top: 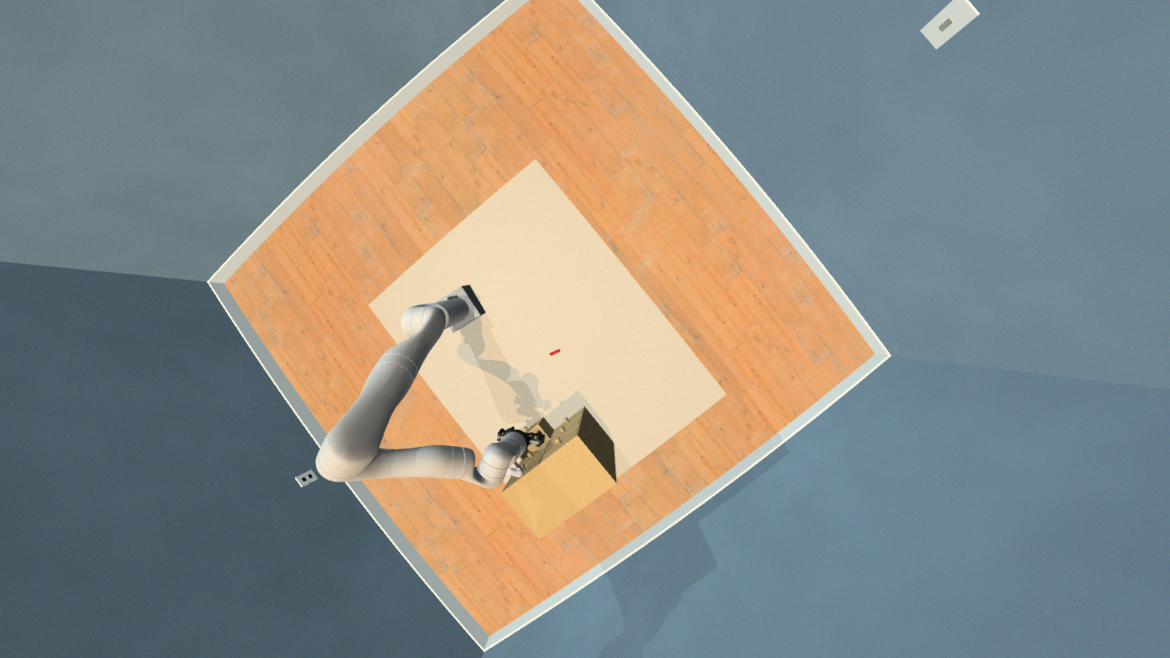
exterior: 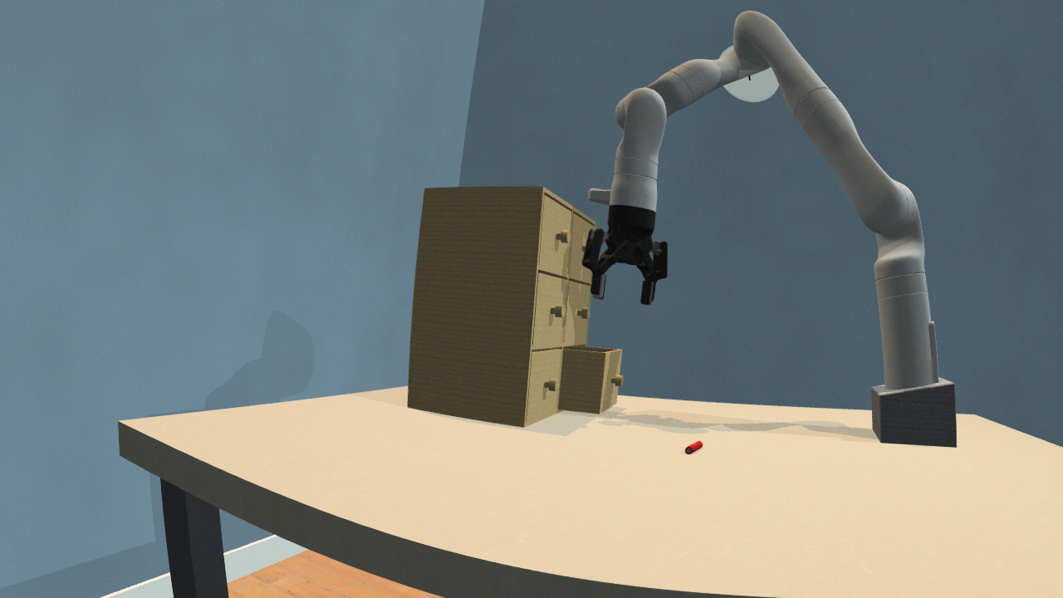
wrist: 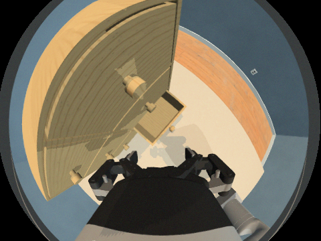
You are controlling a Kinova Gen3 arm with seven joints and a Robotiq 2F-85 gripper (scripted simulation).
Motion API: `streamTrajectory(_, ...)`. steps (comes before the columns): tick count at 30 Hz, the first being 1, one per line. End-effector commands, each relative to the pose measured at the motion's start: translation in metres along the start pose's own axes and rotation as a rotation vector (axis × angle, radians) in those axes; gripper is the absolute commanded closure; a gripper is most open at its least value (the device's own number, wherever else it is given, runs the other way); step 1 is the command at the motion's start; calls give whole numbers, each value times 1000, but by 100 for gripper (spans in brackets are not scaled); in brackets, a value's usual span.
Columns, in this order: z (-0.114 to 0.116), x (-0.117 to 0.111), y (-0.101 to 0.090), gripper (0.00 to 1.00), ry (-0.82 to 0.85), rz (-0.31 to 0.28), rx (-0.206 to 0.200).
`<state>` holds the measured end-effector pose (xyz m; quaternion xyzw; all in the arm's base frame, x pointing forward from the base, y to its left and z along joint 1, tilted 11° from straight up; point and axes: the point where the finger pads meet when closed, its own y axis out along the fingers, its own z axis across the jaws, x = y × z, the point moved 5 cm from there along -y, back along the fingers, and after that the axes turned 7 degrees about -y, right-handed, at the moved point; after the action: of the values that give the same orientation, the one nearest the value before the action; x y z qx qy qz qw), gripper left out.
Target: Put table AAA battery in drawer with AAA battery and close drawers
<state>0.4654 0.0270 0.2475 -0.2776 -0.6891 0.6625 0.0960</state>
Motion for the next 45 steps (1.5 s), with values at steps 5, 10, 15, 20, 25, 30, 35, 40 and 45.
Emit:
streamTrajectory(5,7,3,-7,0,-38,-5,3)
streamTrajectory(10,11,7,-13,0,-89,-9,2)
streamTrajectory(15,15,12,-20,0,-146,-14,0)
streamTrajectory(20,16,13,-25,0,-181,-15,-3)
streamTrajectory(25,22,19,-31,0,-245,-22,-4)
streamTrajectory(30,26,24,-39,0,-310,-28,-6)
streamTrajectory(35,30,28,-45,0,-362,-32,-8)
streamTrajectory(40,33,32,-51,0,-413,-36,-10)
streamTrajectory(45,37,37,-59,0,-475,-41,-13)
